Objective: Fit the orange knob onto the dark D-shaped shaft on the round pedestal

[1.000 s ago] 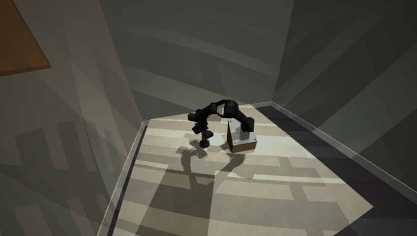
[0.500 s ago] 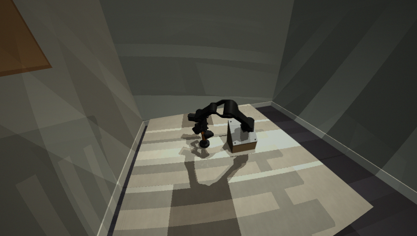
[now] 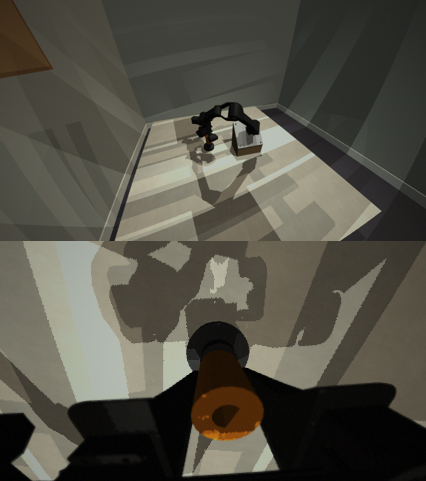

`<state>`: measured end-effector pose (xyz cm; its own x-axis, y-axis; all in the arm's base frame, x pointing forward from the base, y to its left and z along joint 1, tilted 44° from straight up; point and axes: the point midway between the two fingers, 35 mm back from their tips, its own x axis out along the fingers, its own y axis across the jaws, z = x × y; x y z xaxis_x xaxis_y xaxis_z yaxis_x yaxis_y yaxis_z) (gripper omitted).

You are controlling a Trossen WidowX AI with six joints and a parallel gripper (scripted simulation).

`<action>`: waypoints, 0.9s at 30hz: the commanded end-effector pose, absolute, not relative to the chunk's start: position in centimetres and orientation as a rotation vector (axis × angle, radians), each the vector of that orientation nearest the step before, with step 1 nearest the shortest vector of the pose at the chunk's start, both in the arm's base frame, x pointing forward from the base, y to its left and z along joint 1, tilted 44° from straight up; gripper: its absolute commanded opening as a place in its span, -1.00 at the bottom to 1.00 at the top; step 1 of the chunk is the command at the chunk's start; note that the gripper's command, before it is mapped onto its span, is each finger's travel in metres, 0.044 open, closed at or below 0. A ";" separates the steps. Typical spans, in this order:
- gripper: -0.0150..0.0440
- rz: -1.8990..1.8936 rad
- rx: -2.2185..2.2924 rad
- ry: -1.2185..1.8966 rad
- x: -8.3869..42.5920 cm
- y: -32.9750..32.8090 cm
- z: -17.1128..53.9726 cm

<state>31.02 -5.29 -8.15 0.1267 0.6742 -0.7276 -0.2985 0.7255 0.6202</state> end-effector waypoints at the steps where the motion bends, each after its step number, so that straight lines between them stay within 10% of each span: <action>1: -0.49 0.727 0.360 1.248 31.3 -5.4 -8.2; 27: -0.49 0.849 0.189 1.160 30.9 -5.5 -8.2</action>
<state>30.99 -5.62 -8.16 0.1347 0.6732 -0.7271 -0.4827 0.6854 0.5451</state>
